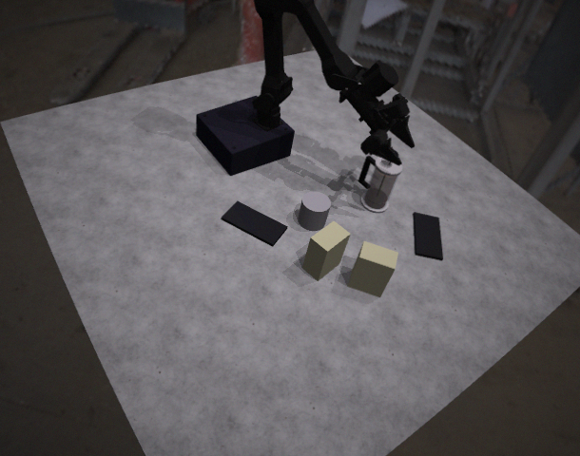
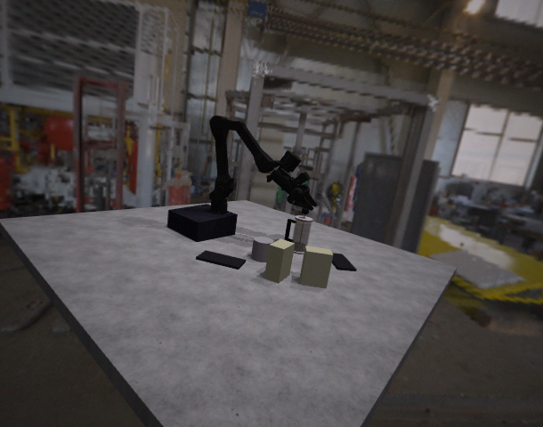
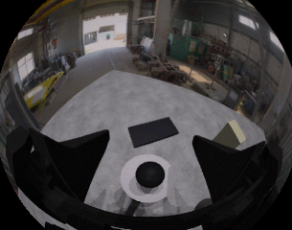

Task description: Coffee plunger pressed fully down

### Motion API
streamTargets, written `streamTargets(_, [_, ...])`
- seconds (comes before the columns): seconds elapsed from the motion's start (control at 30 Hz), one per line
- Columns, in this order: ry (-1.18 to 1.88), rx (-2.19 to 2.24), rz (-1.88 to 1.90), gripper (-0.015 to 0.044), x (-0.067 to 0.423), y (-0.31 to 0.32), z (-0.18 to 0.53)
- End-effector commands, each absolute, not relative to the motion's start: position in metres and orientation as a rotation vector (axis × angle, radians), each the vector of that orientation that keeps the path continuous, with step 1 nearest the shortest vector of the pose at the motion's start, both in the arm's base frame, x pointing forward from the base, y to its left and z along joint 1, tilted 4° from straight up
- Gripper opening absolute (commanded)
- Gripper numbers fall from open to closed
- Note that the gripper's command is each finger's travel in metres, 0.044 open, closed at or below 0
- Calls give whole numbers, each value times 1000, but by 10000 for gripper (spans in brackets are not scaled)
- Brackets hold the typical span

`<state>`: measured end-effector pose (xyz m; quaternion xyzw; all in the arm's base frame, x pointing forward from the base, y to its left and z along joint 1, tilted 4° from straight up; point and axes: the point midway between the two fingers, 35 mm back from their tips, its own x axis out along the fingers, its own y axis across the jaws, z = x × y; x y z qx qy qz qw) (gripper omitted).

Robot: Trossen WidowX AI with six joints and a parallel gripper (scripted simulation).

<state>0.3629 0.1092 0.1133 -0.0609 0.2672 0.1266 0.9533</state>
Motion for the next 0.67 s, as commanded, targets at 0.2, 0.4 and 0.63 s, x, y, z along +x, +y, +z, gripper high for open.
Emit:
streamTargets(0.2, [529, -125, 255, 440, 336, 105, 172])
streamTargets(0.4, [529, -125, 255, 440, 336, 105, 172])
streamTargets(0.63, [529, -125, 255, 440, 336, 105, 172])
